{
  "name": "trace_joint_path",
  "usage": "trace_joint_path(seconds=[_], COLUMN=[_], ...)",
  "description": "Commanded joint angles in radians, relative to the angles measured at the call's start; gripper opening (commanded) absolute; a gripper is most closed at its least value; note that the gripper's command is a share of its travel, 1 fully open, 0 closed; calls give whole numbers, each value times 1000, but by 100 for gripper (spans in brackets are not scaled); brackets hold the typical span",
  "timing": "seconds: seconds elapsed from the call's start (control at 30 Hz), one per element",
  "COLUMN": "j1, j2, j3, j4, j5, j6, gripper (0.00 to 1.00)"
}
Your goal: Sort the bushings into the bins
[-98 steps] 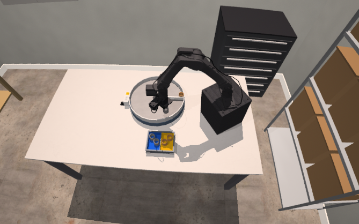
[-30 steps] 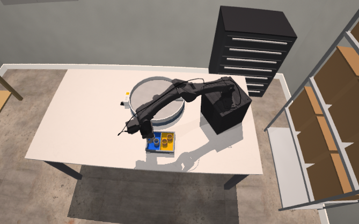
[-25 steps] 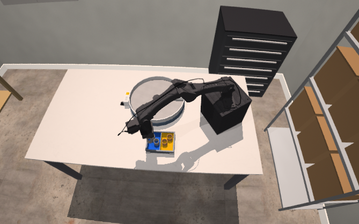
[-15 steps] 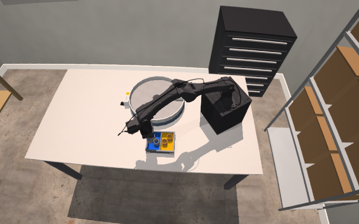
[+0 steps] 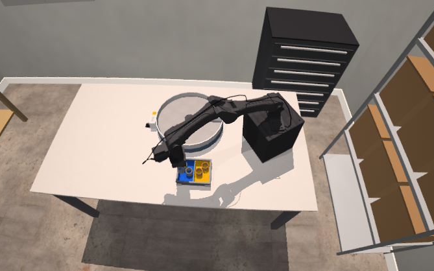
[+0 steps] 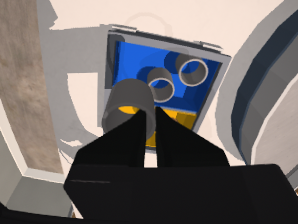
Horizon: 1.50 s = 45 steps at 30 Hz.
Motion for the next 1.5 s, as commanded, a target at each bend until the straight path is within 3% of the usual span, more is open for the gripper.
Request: trace_joint_path(seconds=[0.0,0.27,0.57,1.47], j1=[7,7,1,1], j2=[-10,6,22,18], j3=[30,34,103,110], j4=[-6,-12,-47,-50], j5=[6,6,6,6], j6=[6,6,1,1], gripper=[0,0,0,0])
